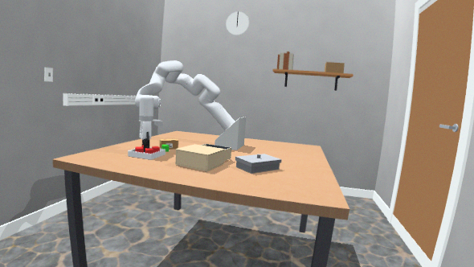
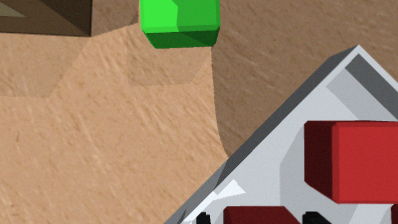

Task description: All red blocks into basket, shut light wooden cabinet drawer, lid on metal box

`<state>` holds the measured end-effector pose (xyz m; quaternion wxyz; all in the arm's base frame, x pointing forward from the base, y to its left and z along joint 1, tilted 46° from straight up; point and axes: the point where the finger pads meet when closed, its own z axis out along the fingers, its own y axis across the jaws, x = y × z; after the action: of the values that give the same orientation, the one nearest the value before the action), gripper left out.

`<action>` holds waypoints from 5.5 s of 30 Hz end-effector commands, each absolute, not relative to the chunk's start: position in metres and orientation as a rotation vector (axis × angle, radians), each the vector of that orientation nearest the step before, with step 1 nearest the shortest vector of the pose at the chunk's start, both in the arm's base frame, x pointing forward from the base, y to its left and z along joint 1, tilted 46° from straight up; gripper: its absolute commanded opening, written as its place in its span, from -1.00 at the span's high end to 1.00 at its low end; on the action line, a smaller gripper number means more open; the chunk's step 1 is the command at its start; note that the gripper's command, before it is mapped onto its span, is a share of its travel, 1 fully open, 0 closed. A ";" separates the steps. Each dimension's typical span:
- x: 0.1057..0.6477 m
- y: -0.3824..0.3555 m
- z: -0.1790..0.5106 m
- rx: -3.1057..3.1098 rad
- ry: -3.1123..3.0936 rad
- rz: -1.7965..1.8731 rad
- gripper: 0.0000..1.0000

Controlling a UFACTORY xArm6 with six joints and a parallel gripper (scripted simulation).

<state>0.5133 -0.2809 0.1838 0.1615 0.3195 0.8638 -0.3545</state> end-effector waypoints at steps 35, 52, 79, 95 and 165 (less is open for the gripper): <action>0.507 -0.190 0.273 0.910 2.463 -1.010 -0.13; 0.506 -0.170 0.293 0.910 2.463 -1.010 -0.13; 0.490 -0.049 0.179 1.290 2.238 -0.831 -0.13; 0.418 0.030 0.088 1.744 1.743 -0.662 -0.13; 0.344 0.089 0.005 1.799 1.640 -0.633 0.51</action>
<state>0.3422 0.0895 0.0068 0.3078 0.6801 0.6200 -0.2413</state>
